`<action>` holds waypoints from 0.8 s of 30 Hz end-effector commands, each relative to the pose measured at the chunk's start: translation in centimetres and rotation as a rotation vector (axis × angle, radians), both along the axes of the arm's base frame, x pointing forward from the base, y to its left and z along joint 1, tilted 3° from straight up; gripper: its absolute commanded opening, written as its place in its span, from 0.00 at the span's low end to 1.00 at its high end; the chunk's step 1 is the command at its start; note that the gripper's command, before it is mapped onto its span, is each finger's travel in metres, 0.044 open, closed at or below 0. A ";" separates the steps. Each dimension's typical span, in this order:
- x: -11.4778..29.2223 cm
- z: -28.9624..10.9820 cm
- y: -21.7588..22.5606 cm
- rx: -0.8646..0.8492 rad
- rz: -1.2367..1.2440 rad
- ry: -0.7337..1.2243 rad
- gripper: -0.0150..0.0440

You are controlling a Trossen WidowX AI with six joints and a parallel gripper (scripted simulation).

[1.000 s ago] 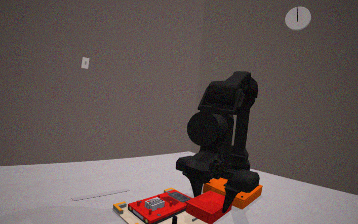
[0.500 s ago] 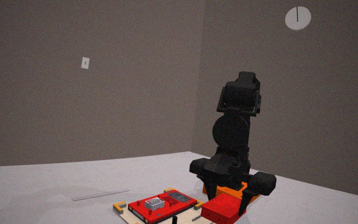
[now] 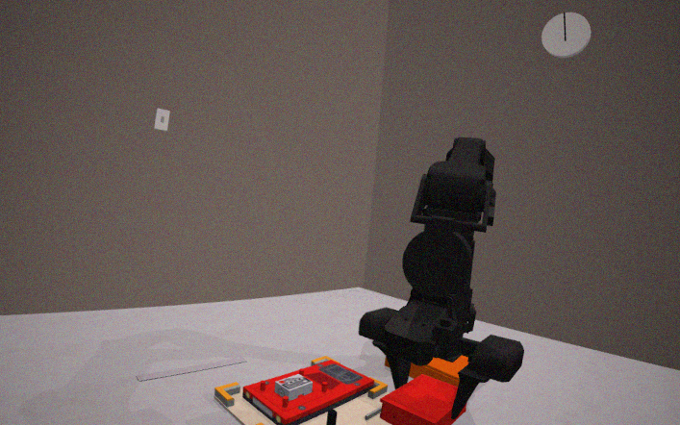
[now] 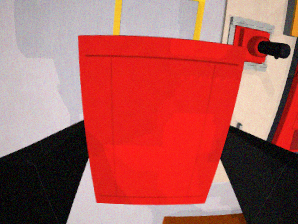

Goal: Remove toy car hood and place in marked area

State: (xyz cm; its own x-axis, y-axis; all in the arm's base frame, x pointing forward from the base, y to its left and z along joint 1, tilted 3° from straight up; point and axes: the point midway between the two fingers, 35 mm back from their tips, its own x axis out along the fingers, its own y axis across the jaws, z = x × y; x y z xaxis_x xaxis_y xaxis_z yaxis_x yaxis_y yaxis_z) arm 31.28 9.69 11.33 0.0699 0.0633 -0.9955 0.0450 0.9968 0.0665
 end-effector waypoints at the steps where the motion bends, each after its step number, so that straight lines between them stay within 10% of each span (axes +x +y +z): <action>1: 0.1 -0.3 0.0 -0.005 -0.006 -0.001 0.25; 24: 0.3 -2.0 0.1 -0.004 -0.006 -0.001 0.25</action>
